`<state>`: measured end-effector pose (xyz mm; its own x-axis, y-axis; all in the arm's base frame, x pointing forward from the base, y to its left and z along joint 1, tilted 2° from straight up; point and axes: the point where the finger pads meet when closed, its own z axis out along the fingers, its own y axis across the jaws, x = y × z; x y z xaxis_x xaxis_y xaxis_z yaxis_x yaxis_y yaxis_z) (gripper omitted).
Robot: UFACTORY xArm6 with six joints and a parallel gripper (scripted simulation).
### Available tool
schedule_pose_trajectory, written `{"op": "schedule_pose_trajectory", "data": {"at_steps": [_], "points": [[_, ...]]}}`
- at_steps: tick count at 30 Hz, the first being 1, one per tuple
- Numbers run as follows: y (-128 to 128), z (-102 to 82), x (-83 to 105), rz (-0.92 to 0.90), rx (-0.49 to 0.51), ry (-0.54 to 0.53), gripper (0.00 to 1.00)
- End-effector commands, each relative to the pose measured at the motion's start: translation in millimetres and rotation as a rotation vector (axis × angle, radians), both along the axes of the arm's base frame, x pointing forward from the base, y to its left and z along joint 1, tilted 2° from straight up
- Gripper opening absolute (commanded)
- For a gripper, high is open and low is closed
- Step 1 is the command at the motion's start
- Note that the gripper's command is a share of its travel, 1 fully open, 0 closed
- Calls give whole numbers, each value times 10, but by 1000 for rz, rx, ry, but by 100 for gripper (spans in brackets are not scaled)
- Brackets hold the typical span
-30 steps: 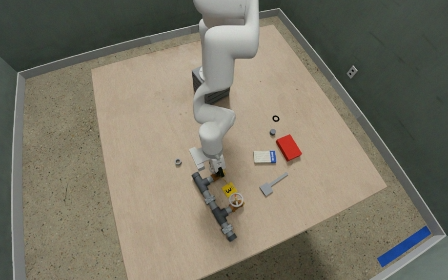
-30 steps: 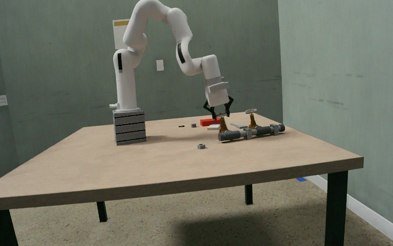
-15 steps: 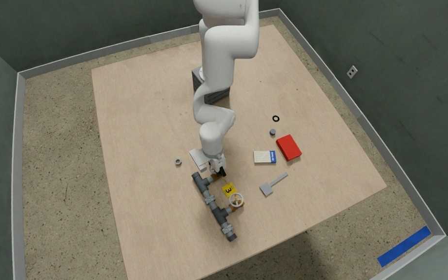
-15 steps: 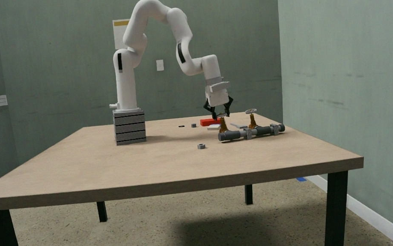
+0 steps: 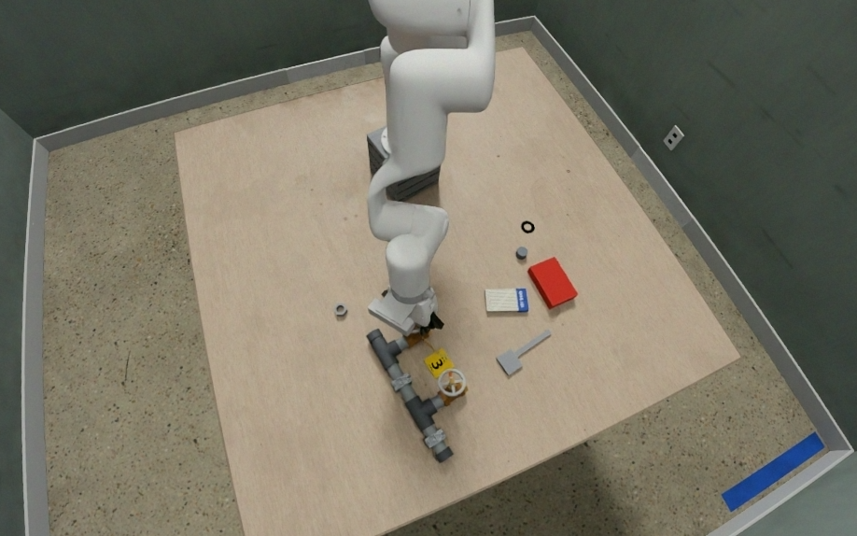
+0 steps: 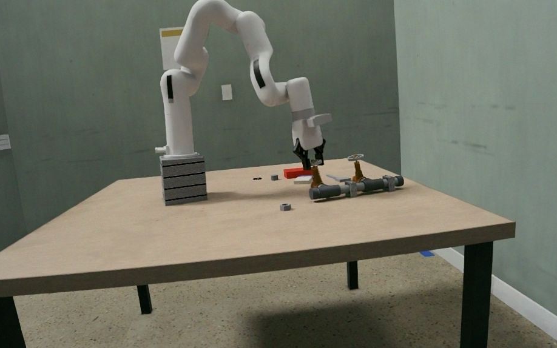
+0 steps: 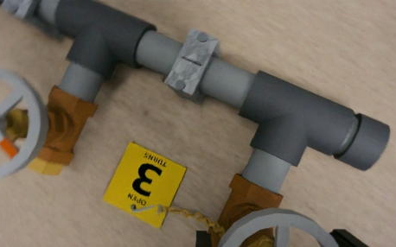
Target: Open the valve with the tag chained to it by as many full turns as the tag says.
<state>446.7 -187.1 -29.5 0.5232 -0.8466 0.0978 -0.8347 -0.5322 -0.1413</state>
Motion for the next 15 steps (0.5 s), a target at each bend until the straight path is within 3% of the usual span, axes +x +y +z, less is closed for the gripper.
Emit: {"op": "schedule_pose_trajectory", "data": {"at_steps": [1, 11, 13, 15], "points": [[-6, 15, 13, 277, -32, -23, 0], [-6, 15, 13, 645, -122, -5, 0], [-6, 15, 13, 645, -122, -5, 0], [-6, 15, 13, 788, -153, -1, 0]]}}
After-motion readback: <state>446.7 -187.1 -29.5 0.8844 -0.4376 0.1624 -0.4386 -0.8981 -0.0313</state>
